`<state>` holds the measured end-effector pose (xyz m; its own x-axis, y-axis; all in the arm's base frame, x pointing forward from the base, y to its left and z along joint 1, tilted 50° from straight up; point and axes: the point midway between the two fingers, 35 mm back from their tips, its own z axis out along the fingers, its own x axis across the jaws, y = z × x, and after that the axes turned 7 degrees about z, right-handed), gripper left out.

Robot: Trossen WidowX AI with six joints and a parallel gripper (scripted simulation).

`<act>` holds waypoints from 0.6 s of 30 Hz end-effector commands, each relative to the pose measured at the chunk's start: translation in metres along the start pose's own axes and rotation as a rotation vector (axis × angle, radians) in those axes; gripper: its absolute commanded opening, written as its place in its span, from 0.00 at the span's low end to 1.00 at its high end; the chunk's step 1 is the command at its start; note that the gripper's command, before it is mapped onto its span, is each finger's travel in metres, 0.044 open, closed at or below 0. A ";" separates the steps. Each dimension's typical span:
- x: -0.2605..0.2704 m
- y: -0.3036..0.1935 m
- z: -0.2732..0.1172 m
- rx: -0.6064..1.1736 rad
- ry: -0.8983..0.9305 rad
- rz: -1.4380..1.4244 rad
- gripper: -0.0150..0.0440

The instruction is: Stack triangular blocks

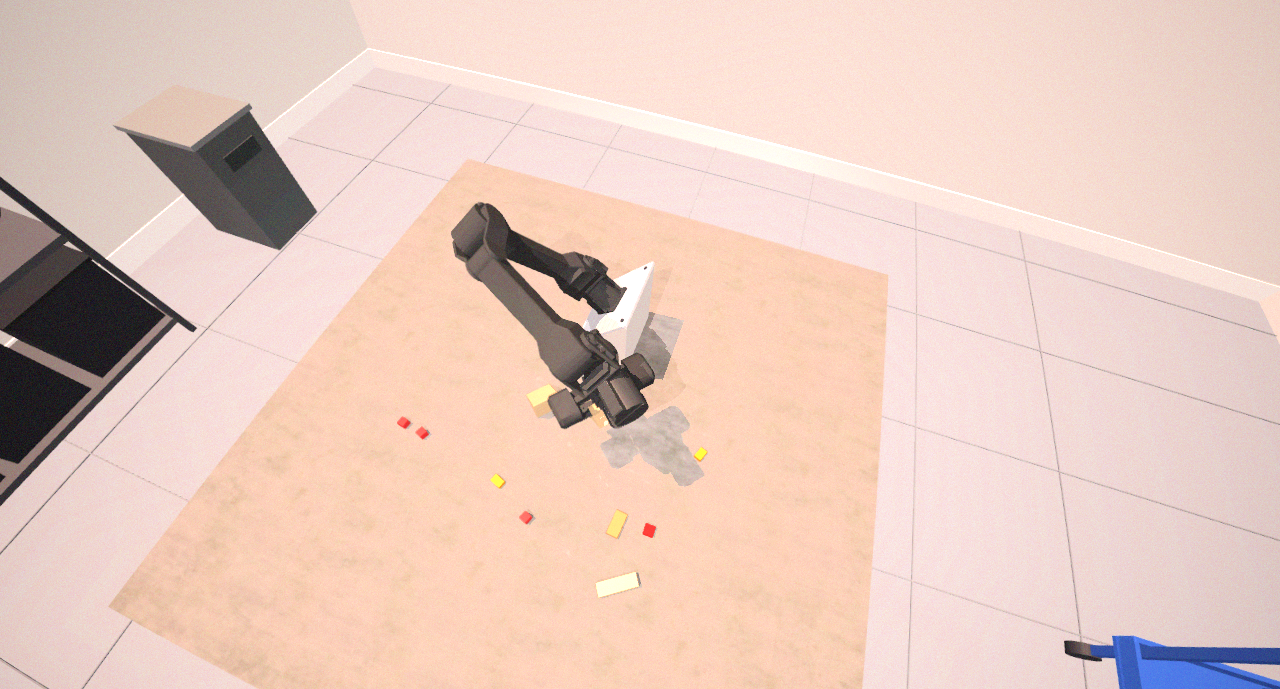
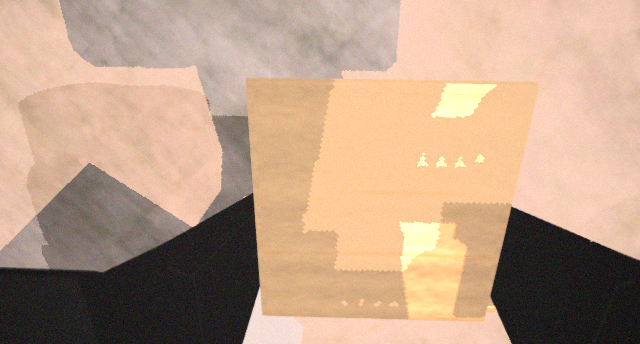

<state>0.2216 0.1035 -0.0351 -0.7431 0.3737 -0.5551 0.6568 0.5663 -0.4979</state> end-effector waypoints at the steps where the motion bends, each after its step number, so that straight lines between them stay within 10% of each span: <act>1: -0.011 -0.010 -0.006 -0.004 -0.004 -0.007 0.25; 18: -0.062 -0.069 -0.028 -0.003 -0.003 -0.012 0.25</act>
<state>0.2202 0.0678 0.0423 -0.7477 0.3706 -0.5510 0.6516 0.5696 -0.5010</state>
